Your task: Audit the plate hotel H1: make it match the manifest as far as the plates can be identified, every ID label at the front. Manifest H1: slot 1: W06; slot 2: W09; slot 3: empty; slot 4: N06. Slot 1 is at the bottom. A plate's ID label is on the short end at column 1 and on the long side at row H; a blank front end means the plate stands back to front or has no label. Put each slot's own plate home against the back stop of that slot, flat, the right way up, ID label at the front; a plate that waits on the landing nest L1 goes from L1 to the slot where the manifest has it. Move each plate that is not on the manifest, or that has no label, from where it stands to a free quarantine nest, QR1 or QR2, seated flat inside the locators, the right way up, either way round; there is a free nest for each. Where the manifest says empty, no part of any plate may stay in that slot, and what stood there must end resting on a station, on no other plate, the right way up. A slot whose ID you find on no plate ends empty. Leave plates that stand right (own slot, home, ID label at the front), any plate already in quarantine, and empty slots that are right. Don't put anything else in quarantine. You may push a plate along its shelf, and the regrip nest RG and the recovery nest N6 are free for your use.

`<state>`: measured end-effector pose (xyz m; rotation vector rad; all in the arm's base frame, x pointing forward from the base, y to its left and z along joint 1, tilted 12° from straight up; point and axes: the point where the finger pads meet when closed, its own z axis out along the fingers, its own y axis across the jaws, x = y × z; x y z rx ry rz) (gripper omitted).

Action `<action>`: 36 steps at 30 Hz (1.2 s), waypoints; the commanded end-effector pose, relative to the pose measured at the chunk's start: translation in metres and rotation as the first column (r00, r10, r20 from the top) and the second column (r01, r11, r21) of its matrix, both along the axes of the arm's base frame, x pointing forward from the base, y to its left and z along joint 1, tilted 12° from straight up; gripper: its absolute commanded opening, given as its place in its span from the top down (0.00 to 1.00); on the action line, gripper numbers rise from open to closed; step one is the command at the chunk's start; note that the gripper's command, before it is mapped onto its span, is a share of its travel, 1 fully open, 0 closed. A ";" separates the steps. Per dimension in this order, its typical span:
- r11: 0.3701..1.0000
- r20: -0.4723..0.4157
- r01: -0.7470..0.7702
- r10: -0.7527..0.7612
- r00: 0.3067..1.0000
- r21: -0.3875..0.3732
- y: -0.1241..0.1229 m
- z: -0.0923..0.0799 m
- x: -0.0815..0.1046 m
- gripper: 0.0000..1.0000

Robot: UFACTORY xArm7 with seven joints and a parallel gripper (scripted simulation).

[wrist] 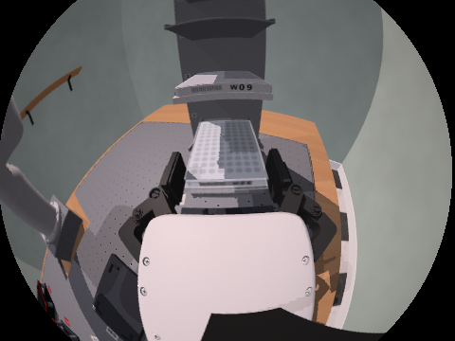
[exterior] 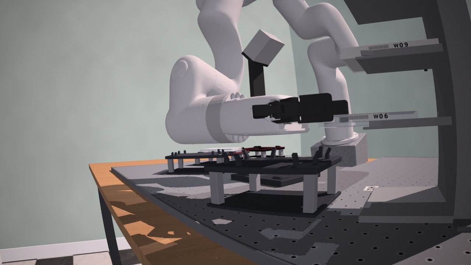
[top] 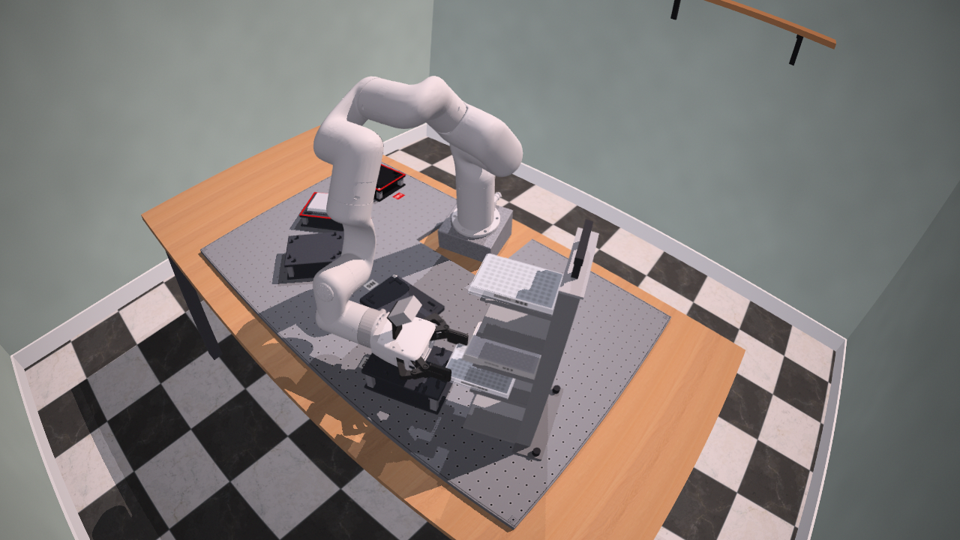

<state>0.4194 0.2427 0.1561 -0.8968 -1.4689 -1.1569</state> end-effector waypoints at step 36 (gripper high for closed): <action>1.000 0.003 0.000 0.000 1.000 0.001 0.017 0.001 -0.004 1.00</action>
